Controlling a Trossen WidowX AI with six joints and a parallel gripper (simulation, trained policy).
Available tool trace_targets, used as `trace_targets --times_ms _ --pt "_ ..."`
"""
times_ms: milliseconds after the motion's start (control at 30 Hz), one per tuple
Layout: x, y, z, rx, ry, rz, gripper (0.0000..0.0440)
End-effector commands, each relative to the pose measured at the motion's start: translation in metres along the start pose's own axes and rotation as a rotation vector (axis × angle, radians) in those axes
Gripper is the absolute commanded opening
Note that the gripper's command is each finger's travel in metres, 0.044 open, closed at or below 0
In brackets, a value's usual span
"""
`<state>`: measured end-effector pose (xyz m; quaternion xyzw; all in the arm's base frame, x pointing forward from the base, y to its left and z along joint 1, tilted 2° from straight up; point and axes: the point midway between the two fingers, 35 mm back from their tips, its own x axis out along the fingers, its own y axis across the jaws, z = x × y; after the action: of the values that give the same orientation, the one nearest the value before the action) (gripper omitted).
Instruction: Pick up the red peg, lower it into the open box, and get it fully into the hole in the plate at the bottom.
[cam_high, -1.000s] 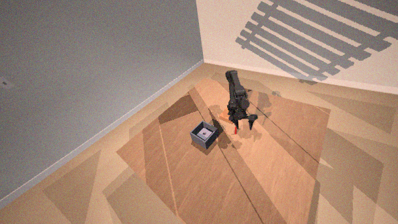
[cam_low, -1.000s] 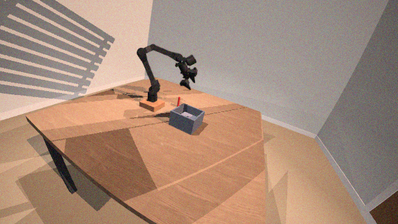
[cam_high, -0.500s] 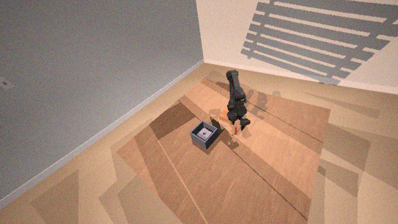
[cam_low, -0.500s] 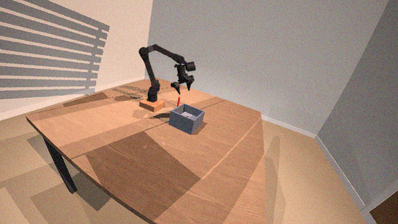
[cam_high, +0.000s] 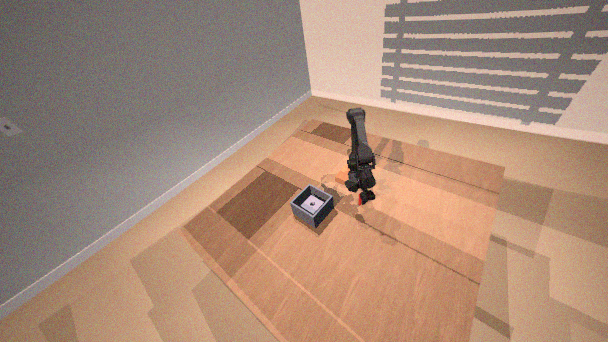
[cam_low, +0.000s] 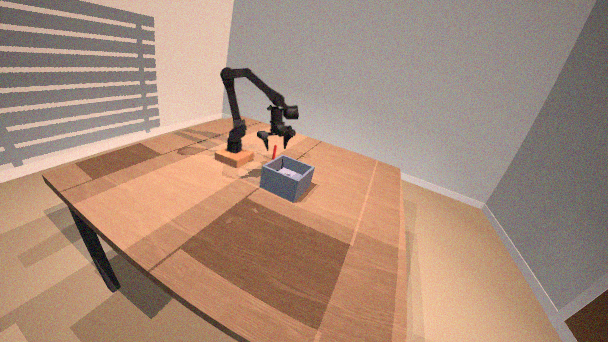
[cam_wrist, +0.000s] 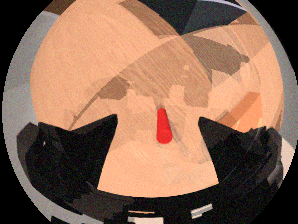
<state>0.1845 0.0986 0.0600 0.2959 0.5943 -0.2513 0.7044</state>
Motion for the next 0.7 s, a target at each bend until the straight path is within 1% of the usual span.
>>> trace_targets --times_ms 0,100,167,267,667 --pt "0.016 -0.003 -0.001 0.052 -0.010 -0.006 0.0440" --pt "0.026 -0.004 -0.003 0.082 -0.013 -0.002 0.0437" --pt "0.031 -0.005 -0.004 0.102 -0.013 -0.001 0.0414" --pt "0.037 -0.007 -0.005 0.132 -0.005 -0.008 0.0345" --pt "0.039 -0.008 -0.008 0.173 0.071 -0.031 0.0030"
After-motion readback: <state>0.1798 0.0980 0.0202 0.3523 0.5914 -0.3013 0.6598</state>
